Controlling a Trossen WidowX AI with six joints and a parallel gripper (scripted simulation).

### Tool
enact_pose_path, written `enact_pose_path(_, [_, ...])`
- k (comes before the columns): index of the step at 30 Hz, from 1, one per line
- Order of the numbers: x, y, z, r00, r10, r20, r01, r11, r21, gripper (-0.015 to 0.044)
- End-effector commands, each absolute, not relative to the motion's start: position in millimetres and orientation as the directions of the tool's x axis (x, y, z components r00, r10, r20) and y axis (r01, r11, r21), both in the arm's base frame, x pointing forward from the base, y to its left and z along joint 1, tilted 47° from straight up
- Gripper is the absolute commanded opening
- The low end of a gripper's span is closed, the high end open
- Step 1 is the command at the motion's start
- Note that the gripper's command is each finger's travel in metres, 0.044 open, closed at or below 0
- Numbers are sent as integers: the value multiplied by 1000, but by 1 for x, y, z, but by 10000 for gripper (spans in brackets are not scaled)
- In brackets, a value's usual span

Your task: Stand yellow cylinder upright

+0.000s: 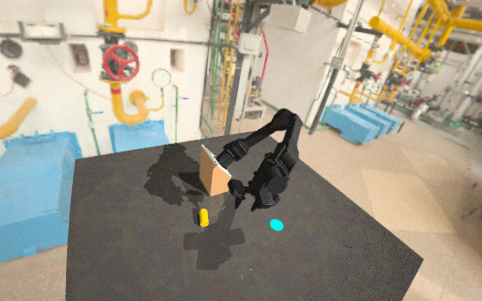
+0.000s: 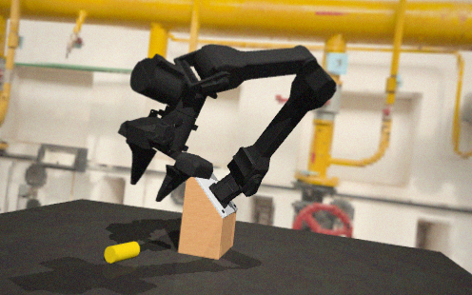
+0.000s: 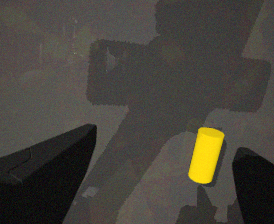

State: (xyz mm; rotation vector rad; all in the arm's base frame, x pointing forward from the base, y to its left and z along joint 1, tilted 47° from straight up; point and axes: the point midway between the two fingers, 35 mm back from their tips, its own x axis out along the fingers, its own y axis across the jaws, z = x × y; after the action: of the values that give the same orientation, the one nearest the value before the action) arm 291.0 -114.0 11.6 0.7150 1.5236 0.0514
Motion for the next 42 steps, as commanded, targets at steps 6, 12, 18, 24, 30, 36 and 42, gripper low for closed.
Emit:
enact_pose_path(6, [215, -150, -70, 72, 646, -760, 394, 681, 617, 309])
enact_pose_path(12, [183, -151, -95, 110, 716, -689, 378, 611, 696, 309])
enact_pose_path(18, [189, -136, -114, 110, 715, -691, 379, 612, 694, 309])
enact_pose_path(24, [196, -73, -169, 112, 719, -686, 377, 608, 699, 309])
enact_pose_path(30, [195, -71, -171, 111, 719, -686, 377, 608, 699, 257])
enact_pose_path(36, [195, -71, -171, 111, 719, -686, 377, 608, 699, 105])
enact_pose_path(42, [196, -74, -168, 112, 719, -686, 377, 608, 698, 105])
